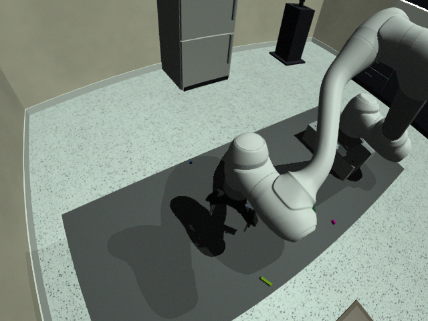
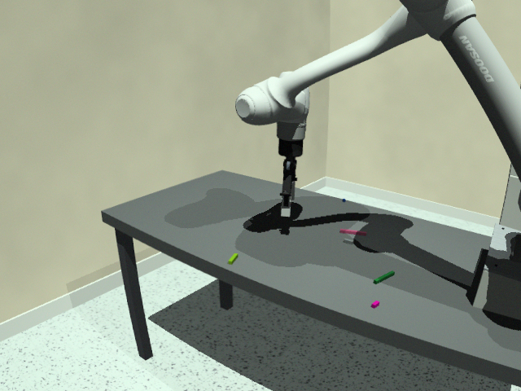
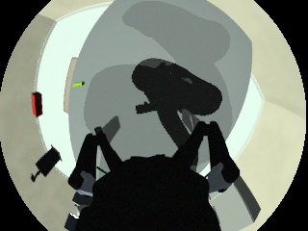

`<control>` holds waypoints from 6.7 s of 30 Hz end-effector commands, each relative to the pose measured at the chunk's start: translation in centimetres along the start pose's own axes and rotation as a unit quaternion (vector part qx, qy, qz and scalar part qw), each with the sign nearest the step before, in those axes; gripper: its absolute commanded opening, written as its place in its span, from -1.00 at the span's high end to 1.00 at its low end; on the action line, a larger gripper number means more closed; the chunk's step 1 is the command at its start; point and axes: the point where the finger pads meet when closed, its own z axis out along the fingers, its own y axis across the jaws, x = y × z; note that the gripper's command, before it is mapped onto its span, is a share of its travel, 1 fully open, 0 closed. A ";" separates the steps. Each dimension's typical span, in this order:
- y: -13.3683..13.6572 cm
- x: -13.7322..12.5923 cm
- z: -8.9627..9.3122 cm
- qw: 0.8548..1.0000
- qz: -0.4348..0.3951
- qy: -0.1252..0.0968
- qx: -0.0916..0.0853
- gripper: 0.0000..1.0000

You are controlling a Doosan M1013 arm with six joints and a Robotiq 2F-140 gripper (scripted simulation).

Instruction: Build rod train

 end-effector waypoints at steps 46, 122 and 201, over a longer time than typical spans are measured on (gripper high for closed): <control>30.8 -19.8 -1.7 0.823 0.569 -0.005 -0.001 0.54; 30.8 -19.8 2.4 0.823 0.569 -0.005 -0.001 0.54; 31.0 -19.9 3.5 0.823 0.569 -0.005 -0.001 0.54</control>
